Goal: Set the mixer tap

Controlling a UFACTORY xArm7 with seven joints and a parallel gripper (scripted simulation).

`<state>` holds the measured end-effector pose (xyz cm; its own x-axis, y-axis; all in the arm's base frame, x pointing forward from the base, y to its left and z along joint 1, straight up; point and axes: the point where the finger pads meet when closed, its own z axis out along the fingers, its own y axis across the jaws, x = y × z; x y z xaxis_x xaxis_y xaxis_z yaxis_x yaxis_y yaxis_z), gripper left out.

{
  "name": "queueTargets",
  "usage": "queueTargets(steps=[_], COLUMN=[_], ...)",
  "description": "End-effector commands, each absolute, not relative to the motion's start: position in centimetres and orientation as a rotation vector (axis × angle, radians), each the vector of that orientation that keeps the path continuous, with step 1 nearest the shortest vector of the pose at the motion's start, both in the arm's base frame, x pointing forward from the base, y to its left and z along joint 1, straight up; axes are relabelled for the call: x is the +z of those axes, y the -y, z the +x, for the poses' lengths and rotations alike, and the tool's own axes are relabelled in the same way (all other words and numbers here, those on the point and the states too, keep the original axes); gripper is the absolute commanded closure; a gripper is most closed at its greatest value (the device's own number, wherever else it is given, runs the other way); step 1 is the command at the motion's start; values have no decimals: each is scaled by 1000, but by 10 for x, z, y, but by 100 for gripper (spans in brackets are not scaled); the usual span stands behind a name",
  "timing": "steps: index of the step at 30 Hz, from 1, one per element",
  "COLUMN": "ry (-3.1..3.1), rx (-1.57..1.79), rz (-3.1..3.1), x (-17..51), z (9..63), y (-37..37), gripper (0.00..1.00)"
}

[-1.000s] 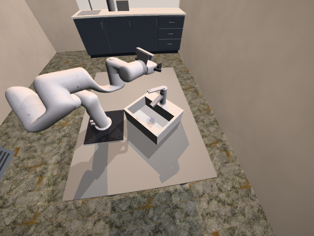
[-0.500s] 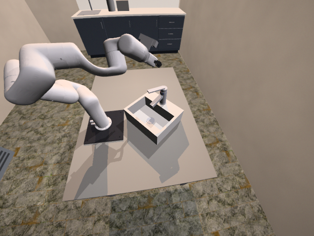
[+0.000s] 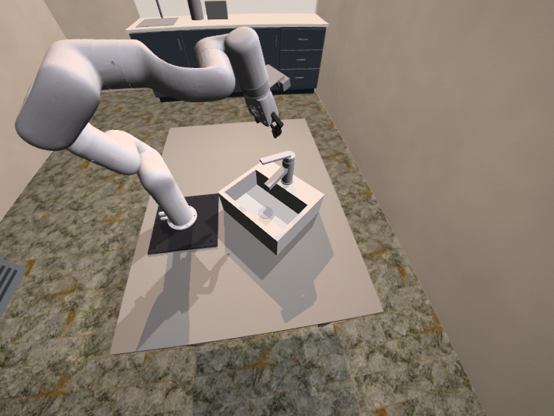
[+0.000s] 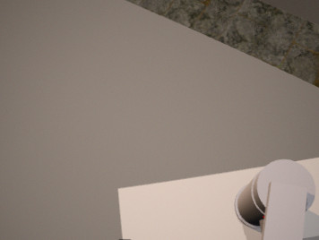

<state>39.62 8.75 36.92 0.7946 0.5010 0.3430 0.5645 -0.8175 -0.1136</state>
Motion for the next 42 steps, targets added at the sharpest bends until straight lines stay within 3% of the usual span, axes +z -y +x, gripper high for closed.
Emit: queueTargets(steps=[1, 37, 38, 42], ry=[739, 556, 556, 556], rx=[-237, 6, 6, 6], rz=[-2923, -3097, -3097, -3097], x=[360, 350, 350, 350], z=[392, 384, 384, 384], y=[-70, -40, -40, -40], gripper=[0, 0, 100, 100])
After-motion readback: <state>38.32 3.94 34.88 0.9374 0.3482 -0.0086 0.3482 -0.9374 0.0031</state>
